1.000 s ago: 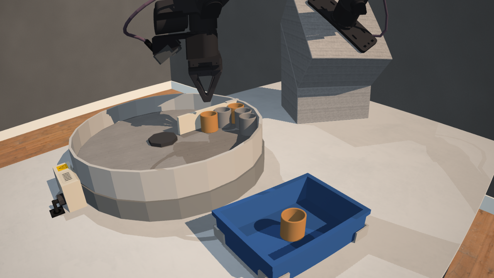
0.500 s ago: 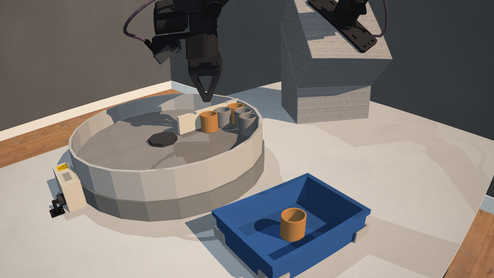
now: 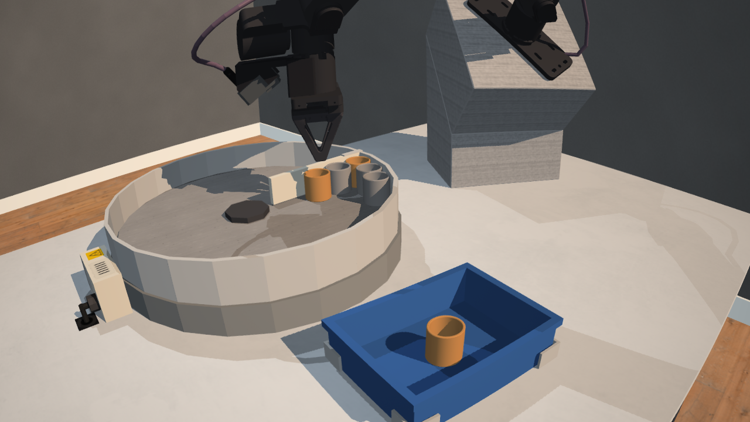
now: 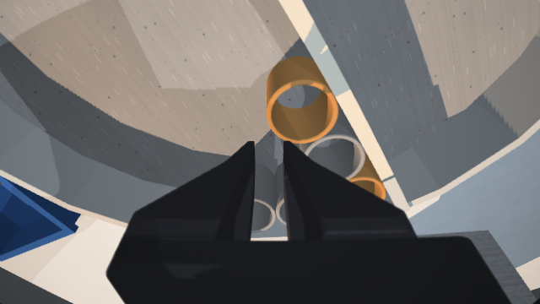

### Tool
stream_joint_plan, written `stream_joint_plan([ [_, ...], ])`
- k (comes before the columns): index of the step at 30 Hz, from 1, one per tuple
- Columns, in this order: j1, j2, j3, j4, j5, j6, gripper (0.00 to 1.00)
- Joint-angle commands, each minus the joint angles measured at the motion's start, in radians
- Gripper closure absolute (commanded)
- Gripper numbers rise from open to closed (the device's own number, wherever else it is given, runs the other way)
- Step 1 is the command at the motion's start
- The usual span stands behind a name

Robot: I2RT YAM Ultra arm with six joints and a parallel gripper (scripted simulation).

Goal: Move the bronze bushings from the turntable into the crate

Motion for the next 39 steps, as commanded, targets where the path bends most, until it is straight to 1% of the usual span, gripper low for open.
stream_joint_plan([
  [1,0.014,0.033,-0.028,0.073,0.013,0.039,0.85],
  [3,0.022,0.041,-0.03,0.092,0.015,0.051,0.85],
  [7,0.004,0.042,-0.017,0.1,0.015,0.055,0.85],
  [9,0.004,0.022,-0.014,0.1,0.013,0.055,0.85],
  [39,0.004,0.024,-0.013,0.102,0.012,0.054,0.85],
])
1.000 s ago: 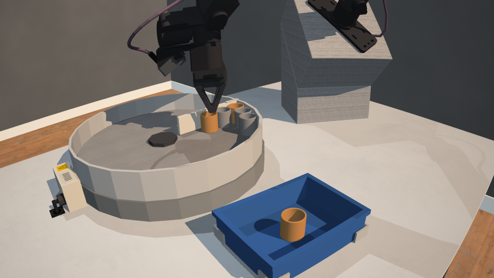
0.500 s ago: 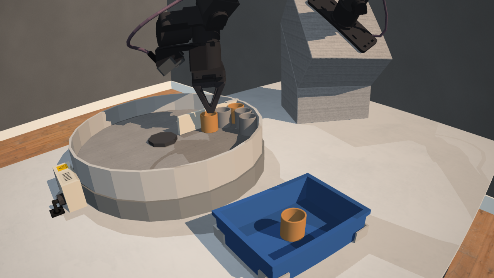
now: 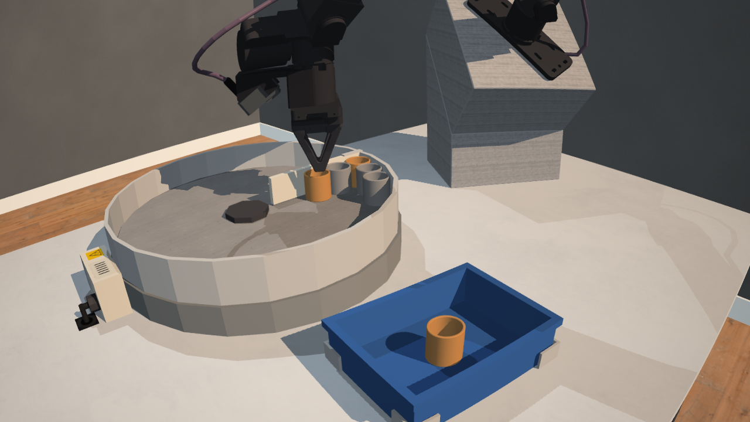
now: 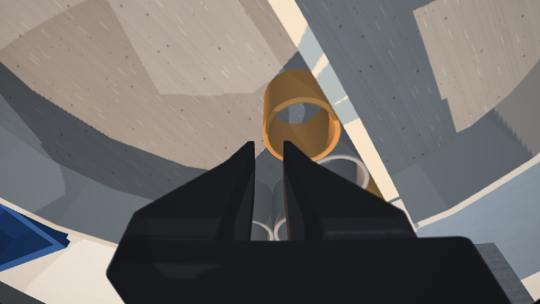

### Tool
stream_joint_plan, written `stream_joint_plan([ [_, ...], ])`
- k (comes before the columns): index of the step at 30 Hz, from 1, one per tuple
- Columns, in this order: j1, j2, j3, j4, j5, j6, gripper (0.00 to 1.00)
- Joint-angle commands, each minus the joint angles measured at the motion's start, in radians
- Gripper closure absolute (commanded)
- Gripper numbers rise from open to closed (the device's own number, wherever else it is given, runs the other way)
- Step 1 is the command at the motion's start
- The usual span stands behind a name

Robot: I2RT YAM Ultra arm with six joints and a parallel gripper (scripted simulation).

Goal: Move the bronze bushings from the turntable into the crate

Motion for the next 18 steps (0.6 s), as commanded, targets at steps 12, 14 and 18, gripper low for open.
stream_joint_plan([
  [12,-0.029,0.023,0.039,-0.018,0.003,-0.011,0.85],
  [14,-0.029,0.023,0.039,-0.018,0.003,-0.011,0.85],
  [18,-0.029,0.023,0.039,-0.018,0.003,-0.011,0.85],
])
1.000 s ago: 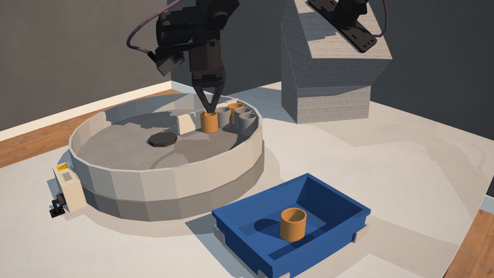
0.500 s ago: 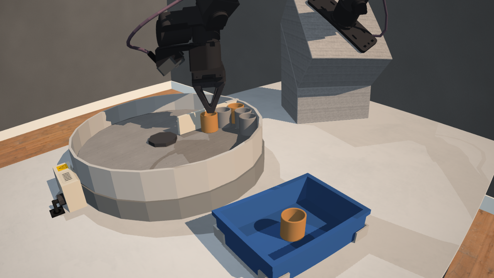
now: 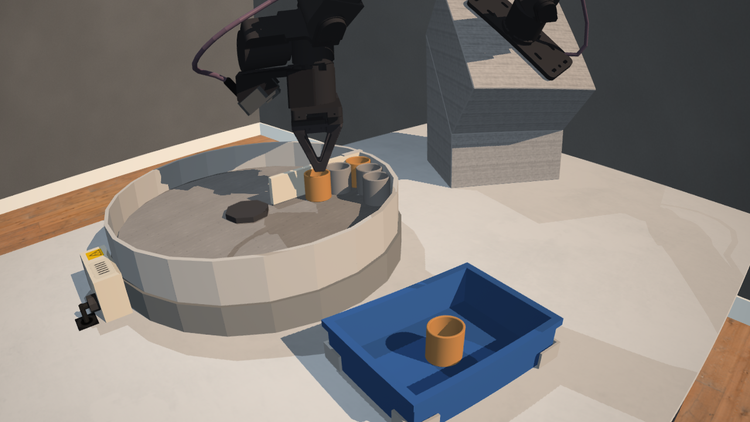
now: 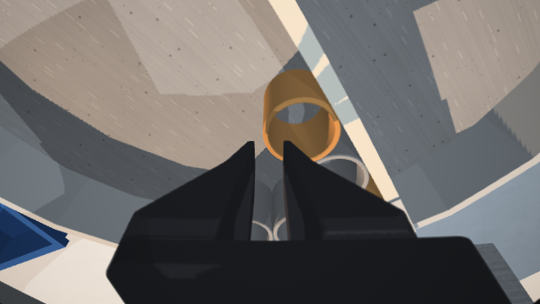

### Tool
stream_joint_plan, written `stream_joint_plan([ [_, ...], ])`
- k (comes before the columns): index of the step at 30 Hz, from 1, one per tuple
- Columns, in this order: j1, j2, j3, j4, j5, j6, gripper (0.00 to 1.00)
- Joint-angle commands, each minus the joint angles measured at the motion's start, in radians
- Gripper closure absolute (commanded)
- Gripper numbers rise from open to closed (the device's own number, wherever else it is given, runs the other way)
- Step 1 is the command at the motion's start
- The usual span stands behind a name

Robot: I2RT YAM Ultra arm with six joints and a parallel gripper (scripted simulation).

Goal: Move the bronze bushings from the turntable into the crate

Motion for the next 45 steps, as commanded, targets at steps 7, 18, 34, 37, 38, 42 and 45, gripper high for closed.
stream_joint_plan([
  [7,-0.029,0.023,0.039,-0.018,0.003,-0.006,0.85],
  [18,-0.029,0.023,0.039,-0.018,0.003,-0.006,0.85],
  [34,-0.035,0.036,0.06,-0.03,-0.001,-0.016,0.85],
  [37,-0.035,0.037,0.061,-0.03,-0.001,-0.017,0.85],
  [38,-0.035,0.037,0.061,-0.031,-0.001,-0.017,0.85],
  [42,-0.035,0.037,0.061,-0.031,-0.001,-0.015,0.85],
  [45,-0.035,0.037,0.061,-0.031,-0.001,-0.015,0.85],
])
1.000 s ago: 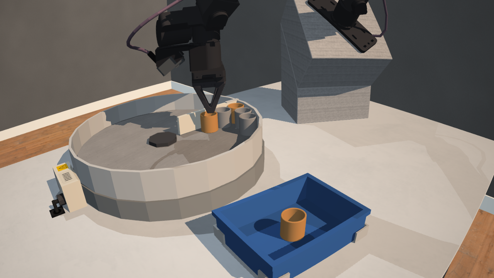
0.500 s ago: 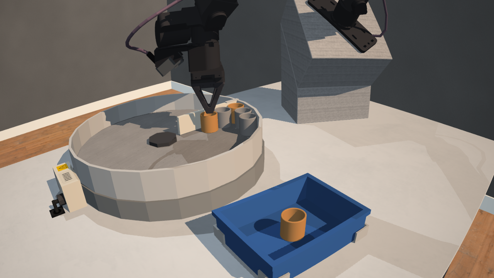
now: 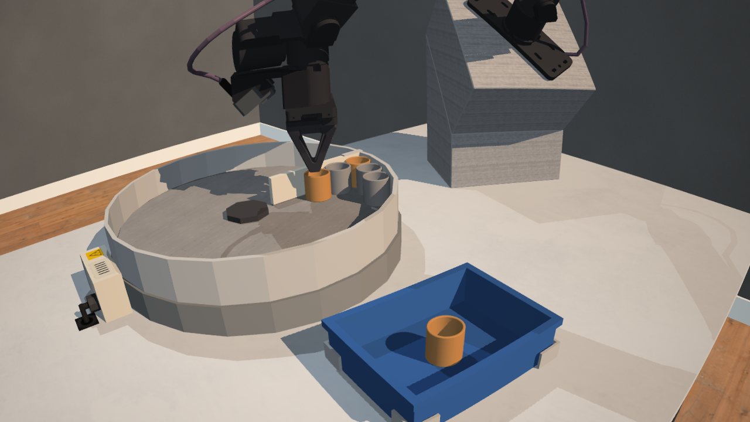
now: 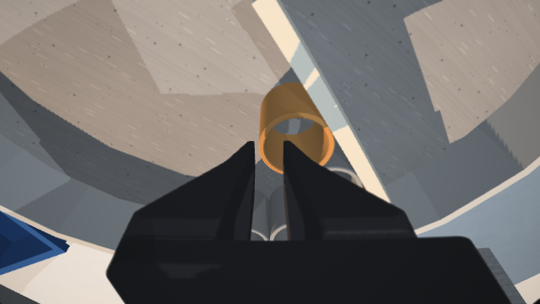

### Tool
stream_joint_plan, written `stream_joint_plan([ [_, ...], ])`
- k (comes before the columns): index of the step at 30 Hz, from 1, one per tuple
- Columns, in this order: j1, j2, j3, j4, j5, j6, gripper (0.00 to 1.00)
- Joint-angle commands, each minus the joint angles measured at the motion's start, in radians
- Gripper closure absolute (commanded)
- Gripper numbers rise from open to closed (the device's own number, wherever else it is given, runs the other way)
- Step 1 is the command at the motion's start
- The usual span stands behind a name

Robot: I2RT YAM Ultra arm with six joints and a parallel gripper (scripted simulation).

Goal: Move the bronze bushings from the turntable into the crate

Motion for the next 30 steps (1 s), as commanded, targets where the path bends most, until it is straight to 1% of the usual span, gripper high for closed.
stream_joint_plan([
  [1,-0.029,0.014,0.028,-0.018,-0.001,-0.007,0.85],
  [25,-0.029,0.013,0.028,-0.018,-0.001,-0.007,0.85],
  [27,-0.029,-0.002,0.026,-0.018,-0.001,-0.006,0.85],
  [30,-0.027,-0.029,-0.023,-0.016,-0.001,-0.004,0.85],
])
